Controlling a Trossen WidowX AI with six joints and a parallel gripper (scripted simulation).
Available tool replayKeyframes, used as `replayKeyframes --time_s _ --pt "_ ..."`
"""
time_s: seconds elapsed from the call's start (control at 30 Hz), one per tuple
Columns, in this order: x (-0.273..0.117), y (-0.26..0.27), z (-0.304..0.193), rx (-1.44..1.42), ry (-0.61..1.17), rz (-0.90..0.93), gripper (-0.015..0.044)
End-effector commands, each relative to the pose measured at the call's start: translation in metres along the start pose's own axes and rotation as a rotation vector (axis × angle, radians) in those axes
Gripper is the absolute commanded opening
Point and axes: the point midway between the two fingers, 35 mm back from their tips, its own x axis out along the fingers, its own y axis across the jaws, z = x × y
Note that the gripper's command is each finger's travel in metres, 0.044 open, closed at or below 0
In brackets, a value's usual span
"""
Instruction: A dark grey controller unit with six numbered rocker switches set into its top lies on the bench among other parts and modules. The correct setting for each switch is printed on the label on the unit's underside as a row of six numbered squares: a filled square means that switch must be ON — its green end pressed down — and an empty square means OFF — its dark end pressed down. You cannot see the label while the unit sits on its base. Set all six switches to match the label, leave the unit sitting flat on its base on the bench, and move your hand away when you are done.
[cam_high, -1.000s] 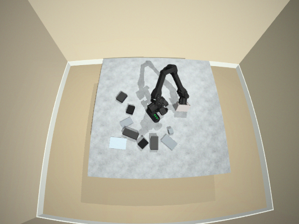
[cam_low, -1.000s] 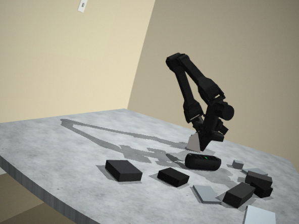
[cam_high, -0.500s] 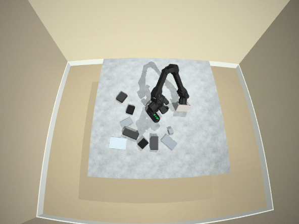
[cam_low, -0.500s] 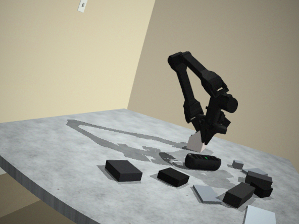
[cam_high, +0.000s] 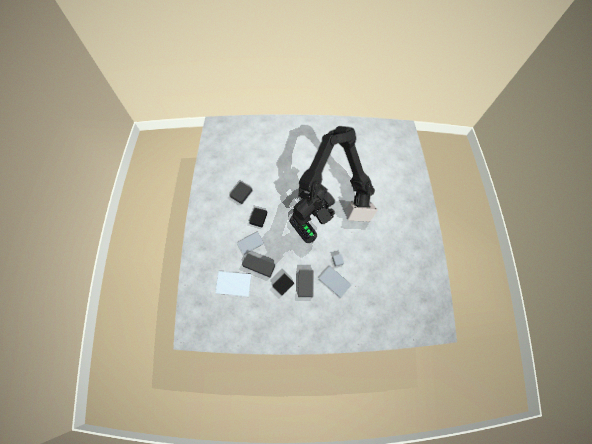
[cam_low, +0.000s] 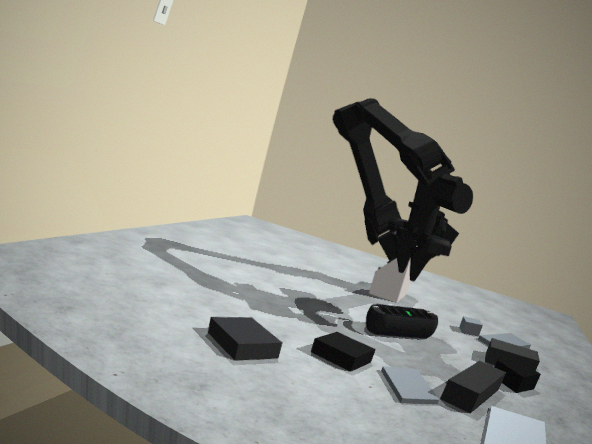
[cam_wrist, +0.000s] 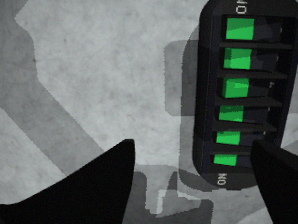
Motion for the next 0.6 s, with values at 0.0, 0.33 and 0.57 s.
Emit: replayKeyframes --time_s 0.0,0.33,0.57 --pt "-0.0001 0.0003 0.0004 0.004 -0.003 0.002 0.0" --pt "-0.0001 0.0 0.0 0.0 0.0 0.0 0.0026" --pt "-0.0001 0.0 0.0 0.0 0.0 0.0 0.021"
